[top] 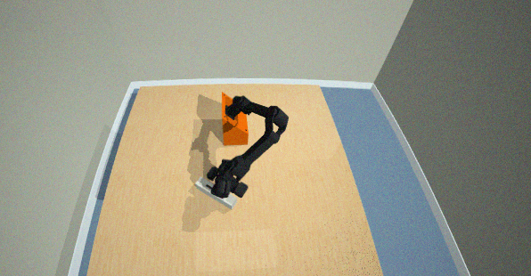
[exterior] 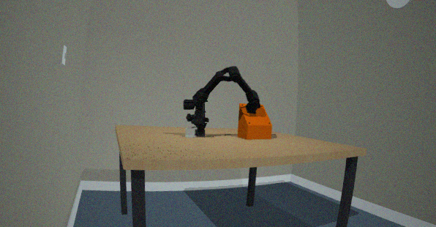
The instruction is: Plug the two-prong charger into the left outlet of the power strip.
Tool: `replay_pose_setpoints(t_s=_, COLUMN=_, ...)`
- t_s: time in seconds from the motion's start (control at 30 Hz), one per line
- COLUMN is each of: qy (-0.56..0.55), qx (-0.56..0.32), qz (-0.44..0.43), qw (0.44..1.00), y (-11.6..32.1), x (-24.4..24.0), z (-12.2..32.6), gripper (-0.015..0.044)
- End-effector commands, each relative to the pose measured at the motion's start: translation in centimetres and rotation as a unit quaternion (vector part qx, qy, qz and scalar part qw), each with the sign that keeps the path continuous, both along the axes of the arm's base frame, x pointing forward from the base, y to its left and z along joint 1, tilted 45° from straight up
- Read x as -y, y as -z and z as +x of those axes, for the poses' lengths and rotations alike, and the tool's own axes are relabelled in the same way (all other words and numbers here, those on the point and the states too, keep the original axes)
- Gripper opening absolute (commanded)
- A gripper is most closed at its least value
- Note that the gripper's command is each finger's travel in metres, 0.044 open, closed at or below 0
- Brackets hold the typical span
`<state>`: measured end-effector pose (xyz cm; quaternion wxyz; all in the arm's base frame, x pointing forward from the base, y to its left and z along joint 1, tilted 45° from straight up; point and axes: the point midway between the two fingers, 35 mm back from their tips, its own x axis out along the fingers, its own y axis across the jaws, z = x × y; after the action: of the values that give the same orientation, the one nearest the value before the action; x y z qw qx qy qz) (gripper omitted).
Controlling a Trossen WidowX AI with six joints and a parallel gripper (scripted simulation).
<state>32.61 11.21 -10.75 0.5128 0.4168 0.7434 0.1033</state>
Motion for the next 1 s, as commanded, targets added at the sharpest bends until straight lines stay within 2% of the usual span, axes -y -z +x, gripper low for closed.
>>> replay_pose_setpoints(t_s=0.0, qy=-0.001, qx=0.003, qz=0.001, qw=1.000, y=0.00, x=0.05, z=0.25, gripper=0.0000)
replay_pose_setpoints(t_s=0.97, qy=-0.001, qx=0.003, qz=0.001, qw=1.000, y=0.39, x=0.38, z=1.19, gripper=0.0000)
